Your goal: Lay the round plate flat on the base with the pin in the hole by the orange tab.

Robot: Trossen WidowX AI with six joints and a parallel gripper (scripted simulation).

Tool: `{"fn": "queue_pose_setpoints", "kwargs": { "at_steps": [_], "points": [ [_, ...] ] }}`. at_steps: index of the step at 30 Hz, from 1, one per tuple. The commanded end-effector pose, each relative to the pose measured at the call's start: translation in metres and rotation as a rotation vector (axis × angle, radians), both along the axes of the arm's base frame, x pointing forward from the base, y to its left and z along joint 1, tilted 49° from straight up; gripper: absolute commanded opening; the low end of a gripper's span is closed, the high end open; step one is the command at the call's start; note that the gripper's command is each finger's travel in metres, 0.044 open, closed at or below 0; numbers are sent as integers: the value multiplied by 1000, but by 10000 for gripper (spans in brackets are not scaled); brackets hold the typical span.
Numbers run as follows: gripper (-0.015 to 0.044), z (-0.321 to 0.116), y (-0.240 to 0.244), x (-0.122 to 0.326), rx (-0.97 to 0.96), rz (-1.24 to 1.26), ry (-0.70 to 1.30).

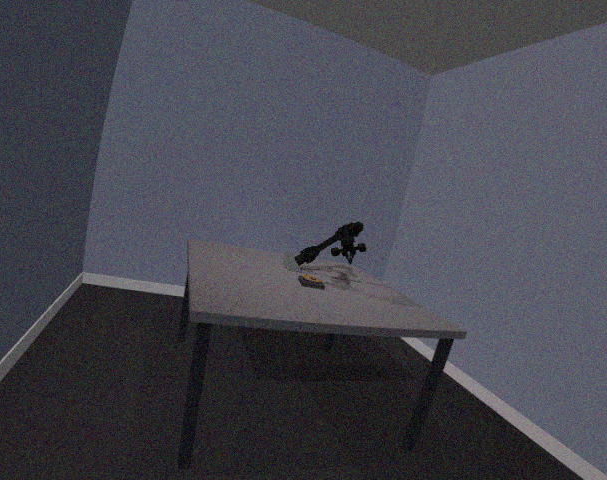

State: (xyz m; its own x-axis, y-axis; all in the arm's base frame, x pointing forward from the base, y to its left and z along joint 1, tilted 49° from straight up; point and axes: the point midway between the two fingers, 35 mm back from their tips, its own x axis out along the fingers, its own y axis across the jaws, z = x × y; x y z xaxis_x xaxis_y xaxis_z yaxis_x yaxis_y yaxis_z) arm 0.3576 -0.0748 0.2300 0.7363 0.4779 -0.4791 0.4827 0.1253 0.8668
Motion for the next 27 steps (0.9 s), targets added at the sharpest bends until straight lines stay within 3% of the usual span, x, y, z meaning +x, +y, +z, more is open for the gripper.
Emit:
{"fn": "queue_pose_setpoints", "kwargs": {
  "at_steps": [1, 18, 27],
  "points": [
    [0, -65, -32, 7, -221, 265, 77],
    [0, -157, -59, -15, -302, 855, -5],
    [0, -162, -60, -17, -298, 885, -20]
  ]
}}
